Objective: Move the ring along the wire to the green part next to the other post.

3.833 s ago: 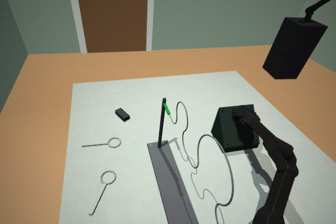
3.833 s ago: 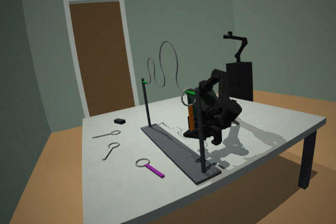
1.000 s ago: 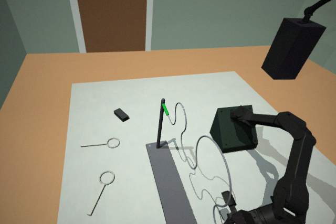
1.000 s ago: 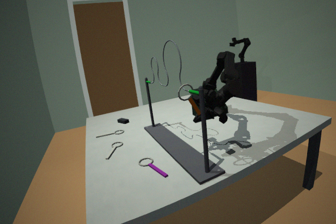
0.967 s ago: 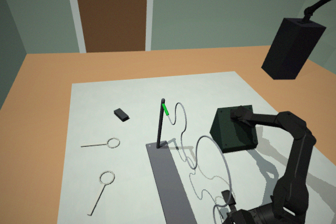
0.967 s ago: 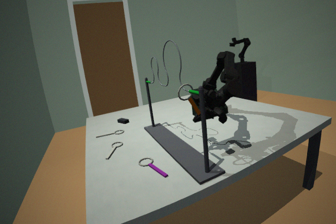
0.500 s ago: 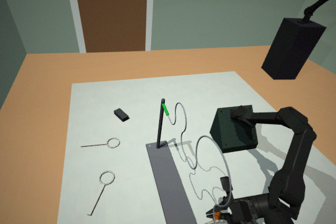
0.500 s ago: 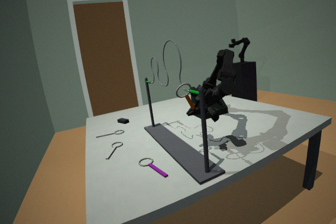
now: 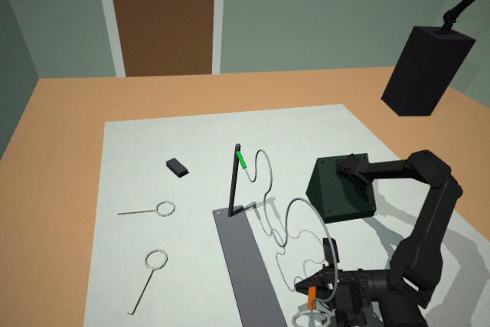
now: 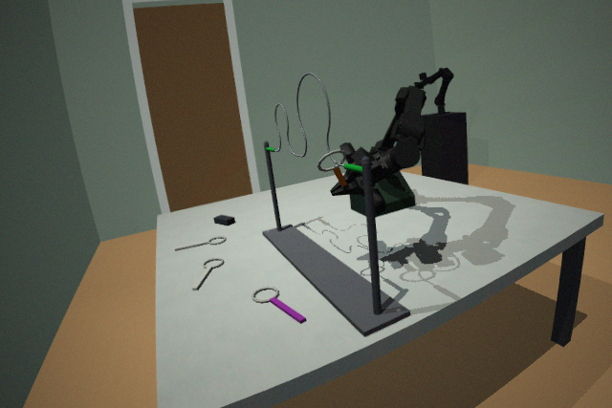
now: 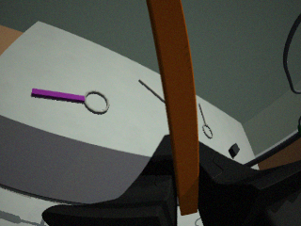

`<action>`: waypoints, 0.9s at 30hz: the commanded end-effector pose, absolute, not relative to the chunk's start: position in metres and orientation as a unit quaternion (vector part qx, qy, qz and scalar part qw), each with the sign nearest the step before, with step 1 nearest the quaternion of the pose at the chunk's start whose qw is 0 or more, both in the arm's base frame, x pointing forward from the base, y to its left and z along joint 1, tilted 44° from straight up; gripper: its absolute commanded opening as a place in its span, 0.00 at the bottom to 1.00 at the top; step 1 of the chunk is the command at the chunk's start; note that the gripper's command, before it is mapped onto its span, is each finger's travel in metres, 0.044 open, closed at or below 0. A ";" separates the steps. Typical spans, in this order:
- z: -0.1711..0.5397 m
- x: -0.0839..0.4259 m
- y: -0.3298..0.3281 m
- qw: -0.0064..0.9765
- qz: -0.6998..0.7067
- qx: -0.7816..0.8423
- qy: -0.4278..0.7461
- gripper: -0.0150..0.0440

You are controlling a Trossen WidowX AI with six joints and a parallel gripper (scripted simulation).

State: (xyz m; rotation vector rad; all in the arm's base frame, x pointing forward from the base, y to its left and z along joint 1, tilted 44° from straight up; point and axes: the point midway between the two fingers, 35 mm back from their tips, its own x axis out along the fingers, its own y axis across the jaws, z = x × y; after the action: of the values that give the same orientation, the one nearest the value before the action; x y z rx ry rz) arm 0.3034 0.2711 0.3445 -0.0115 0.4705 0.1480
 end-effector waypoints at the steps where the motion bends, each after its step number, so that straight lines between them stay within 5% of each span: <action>1: 0.347 0.305 0.255 0.971 0.058 -0.042 0.227 0.00; 27: 0.360 0.313 0.201 0.955 0.007 -0.213 0.206 0.00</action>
State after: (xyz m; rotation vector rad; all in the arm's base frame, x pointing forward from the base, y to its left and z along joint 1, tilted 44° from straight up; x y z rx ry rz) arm 0.3125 0.2107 0.3544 -0.3975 0.4285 0.0351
